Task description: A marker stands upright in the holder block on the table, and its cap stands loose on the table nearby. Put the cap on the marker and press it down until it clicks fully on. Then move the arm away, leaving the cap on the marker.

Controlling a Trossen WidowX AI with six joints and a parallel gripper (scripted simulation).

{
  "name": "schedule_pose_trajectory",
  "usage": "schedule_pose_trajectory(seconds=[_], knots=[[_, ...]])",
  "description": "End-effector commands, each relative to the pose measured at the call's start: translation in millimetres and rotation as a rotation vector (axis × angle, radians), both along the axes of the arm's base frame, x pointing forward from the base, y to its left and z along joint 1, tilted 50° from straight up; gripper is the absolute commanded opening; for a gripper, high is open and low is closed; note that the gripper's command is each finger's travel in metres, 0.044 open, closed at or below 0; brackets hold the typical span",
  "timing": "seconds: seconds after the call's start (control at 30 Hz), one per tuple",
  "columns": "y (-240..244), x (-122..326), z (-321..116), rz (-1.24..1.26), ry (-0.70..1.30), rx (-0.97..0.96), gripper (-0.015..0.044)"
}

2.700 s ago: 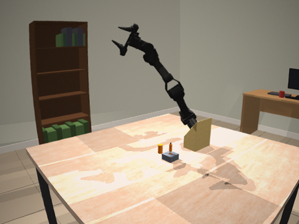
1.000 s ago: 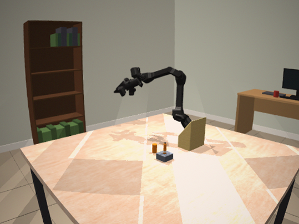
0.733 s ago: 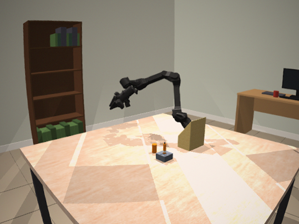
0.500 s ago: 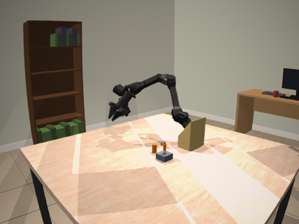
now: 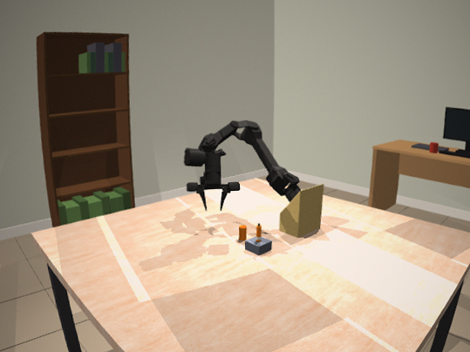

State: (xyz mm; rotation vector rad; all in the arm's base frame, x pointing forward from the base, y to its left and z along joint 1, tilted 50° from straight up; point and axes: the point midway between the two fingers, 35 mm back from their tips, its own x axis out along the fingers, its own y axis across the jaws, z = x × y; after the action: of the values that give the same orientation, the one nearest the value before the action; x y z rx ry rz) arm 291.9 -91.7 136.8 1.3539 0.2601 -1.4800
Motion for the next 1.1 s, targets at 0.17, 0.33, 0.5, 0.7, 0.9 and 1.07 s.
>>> schedule_pose_trajectory(seconds=[0.17,0.33,0.5,0.7,0.9,1.07], knots=[[62.3,-58.5,-54.8,0.461,0.685,-0.310,0.0239],[66.5,-62.0,-57.3,0.497,0.732,-0.341,0.0239],[66.5,-62.0,-57.3,0.497,0.732,-0.341,0.0239],[41.2,-62.8,-78.7,0.497,0.731,-0.342,0.0239],[32.7,-62.7,-87.4,0.497,0.731,-0.343,0.0239],[28.5,-62.7,-91.6,0.497,0.731,-0.343,0.0239]])
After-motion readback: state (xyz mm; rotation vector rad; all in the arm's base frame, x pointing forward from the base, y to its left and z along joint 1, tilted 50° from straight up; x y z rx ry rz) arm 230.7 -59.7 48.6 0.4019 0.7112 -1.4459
